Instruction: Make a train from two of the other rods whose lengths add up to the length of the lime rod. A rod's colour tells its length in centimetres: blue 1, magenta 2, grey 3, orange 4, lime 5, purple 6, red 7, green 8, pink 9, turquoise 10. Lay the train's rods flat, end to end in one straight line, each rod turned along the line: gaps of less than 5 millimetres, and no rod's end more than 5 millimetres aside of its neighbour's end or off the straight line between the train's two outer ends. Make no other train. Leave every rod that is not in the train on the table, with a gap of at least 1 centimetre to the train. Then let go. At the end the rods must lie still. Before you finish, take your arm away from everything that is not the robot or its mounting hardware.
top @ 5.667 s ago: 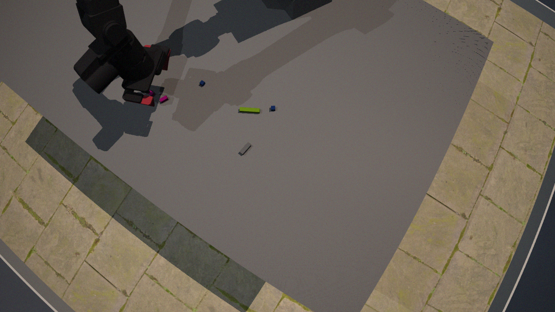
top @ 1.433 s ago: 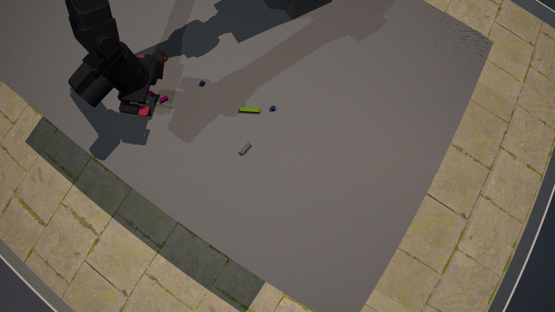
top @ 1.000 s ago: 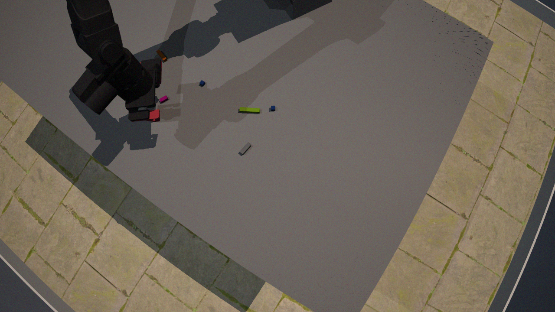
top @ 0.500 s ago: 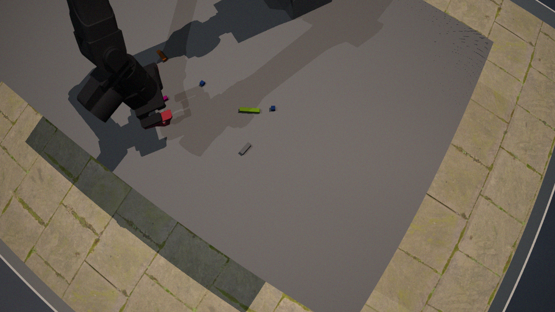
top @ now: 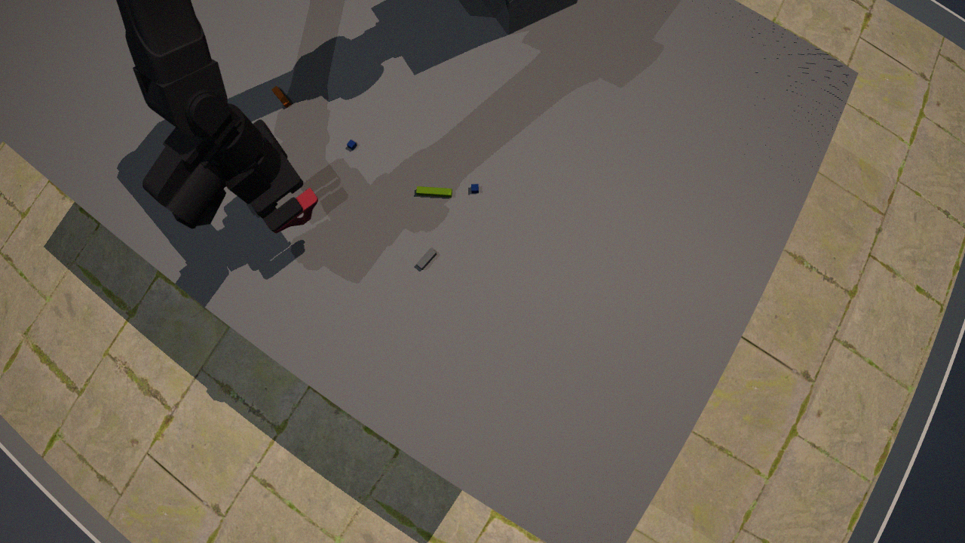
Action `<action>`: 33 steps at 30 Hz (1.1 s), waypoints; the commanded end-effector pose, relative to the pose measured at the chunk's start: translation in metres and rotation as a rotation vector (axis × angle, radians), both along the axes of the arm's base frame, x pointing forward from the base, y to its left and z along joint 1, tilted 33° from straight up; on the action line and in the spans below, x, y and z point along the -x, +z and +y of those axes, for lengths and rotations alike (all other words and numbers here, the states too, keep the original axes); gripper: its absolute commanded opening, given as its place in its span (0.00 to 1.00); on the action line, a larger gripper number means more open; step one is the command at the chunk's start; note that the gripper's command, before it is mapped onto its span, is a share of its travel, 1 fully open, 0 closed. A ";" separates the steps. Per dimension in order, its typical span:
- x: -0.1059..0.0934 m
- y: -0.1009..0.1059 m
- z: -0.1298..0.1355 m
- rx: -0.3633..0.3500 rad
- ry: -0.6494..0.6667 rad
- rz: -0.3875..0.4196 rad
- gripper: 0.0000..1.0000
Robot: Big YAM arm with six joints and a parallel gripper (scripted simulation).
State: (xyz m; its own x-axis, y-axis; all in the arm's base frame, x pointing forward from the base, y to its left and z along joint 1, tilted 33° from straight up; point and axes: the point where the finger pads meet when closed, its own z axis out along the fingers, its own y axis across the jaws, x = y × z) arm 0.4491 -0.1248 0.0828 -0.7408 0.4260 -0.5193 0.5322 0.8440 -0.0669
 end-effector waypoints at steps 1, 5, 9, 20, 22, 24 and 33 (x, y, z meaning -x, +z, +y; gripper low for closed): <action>-0.015 0.008 0.007 0.037 0.091 0.009 1.00; -0.017 0.008 0.012 0.079 0.172 0.047 1.00; -0.015 0.004 0.013 0.076 0.174 0.048 1.00; -0.020 0.002 0.024 0.158 0.344 0.114 1.00; -0.026 0.005 0.030 0.204 0.430 0.146 1.00; -0.028 0.006 0.030 0.204 0.431 0.137 1.00; -0.025 0.000 0.033 0.242 0.510 0.180 1.00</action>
State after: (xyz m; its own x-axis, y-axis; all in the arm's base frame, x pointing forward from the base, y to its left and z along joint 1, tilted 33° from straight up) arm 0.4644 -0.0949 0.0774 -0.9101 -0.0717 -0.4081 0.0706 0.9437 -0.3231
